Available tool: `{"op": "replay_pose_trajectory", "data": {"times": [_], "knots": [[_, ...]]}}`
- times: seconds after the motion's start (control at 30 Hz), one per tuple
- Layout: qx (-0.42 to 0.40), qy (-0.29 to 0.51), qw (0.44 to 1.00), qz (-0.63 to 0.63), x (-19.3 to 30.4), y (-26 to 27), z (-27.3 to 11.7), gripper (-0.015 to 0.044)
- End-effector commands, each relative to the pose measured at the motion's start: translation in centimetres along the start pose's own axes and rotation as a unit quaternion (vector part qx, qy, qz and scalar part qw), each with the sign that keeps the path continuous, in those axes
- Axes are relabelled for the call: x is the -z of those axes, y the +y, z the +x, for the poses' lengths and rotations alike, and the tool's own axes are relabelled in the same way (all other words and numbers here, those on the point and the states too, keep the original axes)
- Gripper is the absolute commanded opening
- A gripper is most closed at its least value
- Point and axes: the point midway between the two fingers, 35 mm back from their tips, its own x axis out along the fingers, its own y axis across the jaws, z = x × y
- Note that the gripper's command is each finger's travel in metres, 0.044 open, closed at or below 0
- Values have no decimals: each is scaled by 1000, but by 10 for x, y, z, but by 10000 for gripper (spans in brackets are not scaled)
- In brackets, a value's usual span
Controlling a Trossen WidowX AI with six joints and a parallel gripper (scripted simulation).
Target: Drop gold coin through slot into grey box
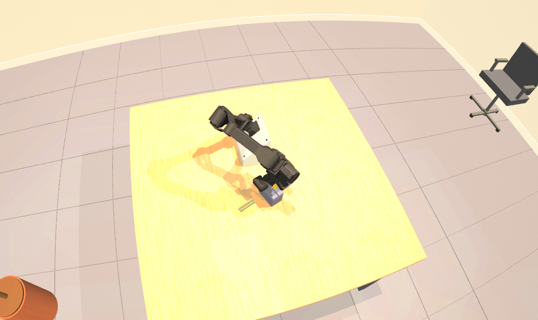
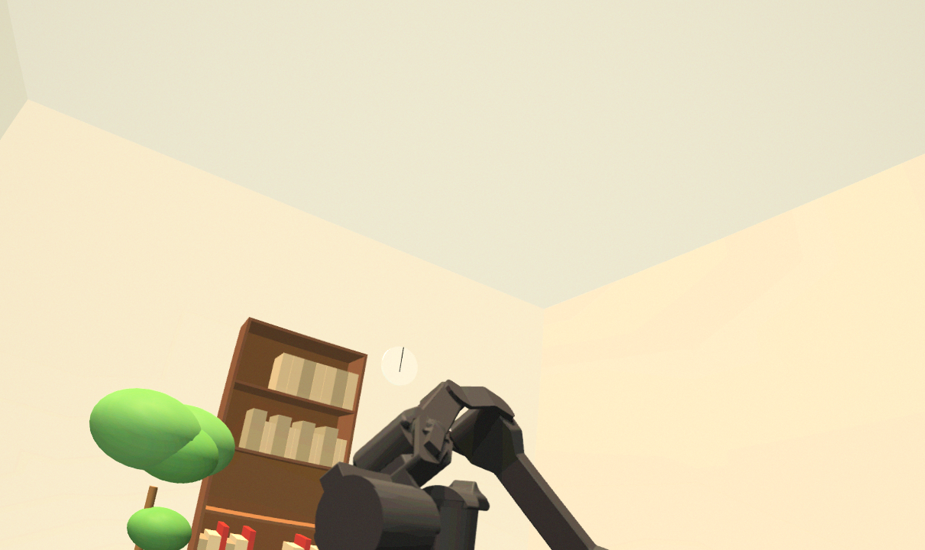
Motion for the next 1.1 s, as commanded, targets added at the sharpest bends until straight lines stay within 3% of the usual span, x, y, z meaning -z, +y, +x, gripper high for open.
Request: {"op": "replay_pose_trajectory", "data": {"times": [0.0,0.57,0.77,1.07], "knots": [[2,0,1000,-3,1,0,2,0],[2,0,1000,-2,0,0,11,0],[0,0,1000,0,0,0,10,157],[0,0,1000,0,0,0,10,161]]}}
